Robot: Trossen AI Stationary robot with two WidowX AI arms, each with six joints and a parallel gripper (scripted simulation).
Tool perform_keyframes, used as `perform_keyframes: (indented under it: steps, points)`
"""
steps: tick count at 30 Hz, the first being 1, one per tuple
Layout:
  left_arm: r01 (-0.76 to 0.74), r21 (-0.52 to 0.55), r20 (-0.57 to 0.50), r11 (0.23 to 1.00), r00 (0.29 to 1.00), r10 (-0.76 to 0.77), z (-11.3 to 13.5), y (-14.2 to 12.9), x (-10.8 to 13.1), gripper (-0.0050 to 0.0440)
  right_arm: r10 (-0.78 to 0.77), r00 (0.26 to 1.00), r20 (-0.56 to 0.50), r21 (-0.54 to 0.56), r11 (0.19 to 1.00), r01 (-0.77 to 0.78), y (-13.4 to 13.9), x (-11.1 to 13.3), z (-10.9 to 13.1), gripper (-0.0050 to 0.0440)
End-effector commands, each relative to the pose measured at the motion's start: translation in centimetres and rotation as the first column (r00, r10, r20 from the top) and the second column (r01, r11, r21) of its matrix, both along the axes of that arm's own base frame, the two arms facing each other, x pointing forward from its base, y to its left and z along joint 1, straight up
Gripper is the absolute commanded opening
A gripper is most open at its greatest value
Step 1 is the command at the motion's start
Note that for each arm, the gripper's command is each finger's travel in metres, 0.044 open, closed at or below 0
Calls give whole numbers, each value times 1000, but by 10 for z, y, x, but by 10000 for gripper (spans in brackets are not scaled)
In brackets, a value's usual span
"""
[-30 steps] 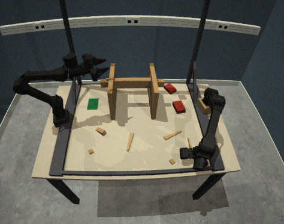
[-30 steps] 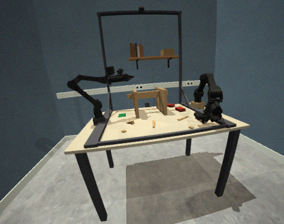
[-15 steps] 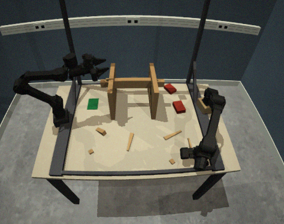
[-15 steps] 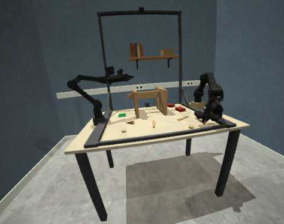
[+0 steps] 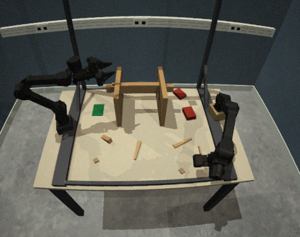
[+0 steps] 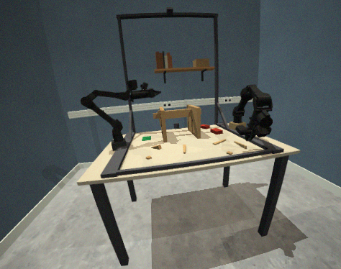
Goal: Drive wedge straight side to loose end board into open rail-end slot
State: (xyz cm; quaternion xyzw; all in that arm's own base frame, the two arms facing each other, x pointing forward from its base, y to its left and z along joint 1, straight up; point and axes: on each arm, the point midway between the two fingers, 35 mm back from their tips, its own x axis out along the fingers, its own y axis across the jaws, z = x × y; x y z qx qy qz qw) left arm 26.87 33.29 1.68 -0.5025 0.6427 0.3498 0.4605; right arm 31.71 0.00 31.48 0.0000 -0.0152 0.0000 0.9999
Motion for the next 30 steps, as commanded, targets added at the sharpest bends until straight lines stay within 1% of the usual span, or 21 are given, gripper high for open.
perform_keyframes:
  steps: [1, 2, 3, 6, 8, 10, 15, 19, 20, 23, 25, 30]
  points:
    - [7, -5, -4, 1000, 1000, -7, 7, -4, -1, 94, 0, 1000, 20, 0, 1000, 0, 0, -1, 8, 400]
    - [8, -16, -12, 1000, 1000, -9, 1, -4, -1, 94, 0, 1000, 20, 0, 1000, 0, 0, -1, 8, 400]
    - [19, 18, 20, 1000, 1000, -19, 17, -5, 4, 94, 0, 1000, 22, 0, 1000, 0, 0, -2, 9, 257]
    - [52, 69, 47, 996, 997, -55, 26, -7, 13, 94, 0, 1000, 28, 0, 1000, 0, 0, -2, 12, 257]
    - [52, 69, 47, 996, 997, -55, 26, -7, 13, 94, 0, 1000, 28, 0, 1000, 0, 0, -2, 12, 257]
    - [79, 105, 70, 991, 994, -87, 32, -11, 21, 94, 0, 999, 32, 0, 1000, 0, 0, -2, 13, 257]
    - [162, 240, 152, 957, 967, -202, 57, -27, 49, 94, 0, 999, 40, 0, 1000, 0, 0, -3, 16, 257]
    - [225, 379, 221, 898, 920, -324, 83, -46, 75, 94, 0, 999, 43, 0, 1000, 0, 0, -4, 17, 257]
    - [233, 408, 234, 882, 908, -348, 89, -50, 80, 257, 0, 999, 42, 0, 1000, 0, 0, -3, 17, 257]
    - [259, 497, 272, 828, 860, -432, 108, -67, 94, 257, 0, 999, 44, 0, 1000, 0, 0, -4, 18, 257]
    - [259, 497, 272, 828, 860, -432, 108, -67, 94, 257, 0, 999, 44, 0, 1000, 0, 0, -4, 18, 257]
    - [269, 636, 323, 723, 758, -566, 142, -101, 114, 257, 0, 999, 46, 0, 1000, 0, 0, -4, 19, 257]
